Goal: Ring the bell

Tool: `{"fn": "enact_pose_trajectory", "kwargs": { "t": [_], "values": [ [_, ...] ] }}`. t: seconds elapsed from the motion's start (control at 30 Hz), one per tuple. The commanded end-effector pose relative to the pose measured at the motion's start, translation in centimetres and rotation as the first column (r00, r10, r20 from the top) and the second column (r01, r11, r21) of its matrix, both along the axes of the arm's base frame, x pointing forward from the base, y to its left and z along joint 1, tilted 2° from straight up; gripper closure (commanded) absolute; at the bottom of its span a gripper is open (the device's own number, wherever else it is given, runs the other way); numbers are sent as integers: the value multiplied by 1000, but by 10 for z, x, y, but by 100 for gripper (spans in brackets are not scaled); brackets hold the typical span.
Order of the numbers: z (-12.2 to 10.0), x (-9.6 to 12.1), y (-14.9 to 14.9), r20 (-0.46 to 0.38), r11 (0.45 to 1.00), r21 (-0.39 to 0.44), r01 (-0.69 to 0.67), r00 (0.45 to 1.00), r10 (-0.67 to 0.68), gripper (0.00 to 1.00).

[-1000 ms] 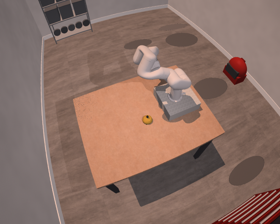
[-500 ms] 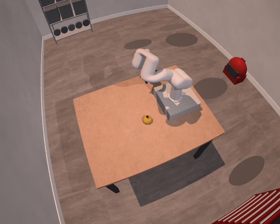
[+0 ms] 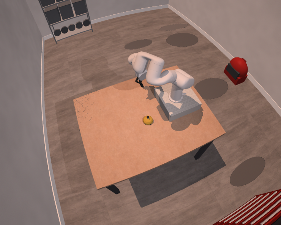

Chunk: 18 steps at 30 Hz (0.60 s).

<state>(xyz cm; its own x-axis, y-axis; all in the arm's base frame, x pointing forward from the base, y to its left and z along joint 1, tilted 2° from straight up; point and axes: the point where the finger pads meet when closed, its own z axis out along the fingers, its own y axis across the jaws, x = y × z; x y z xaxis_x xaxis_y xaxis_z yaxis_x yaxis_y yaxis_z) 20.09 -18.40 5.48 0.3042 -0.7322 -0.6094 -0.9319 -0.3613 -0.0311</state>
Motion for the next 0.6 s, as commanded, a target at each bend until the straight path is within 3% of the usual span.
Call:
{"fn": "enact_pose_trajectory", "kwargs": {
  "t": [0.0,0.13,0.17,0.3,0.57],
  "values": [
    [1,0,-1,3,1000,-5,1,1000,-1,0],
    [1,0,-1,3,1000,-5,1,1000,-1,0],
    [11,24,10,45,993,-20,-115,992,115,0],
    [21,47,21,85,975,-45,-219,971,222,0],
    [22,48,22,87,973,-47,-226,970,229,0]
  ]
}}
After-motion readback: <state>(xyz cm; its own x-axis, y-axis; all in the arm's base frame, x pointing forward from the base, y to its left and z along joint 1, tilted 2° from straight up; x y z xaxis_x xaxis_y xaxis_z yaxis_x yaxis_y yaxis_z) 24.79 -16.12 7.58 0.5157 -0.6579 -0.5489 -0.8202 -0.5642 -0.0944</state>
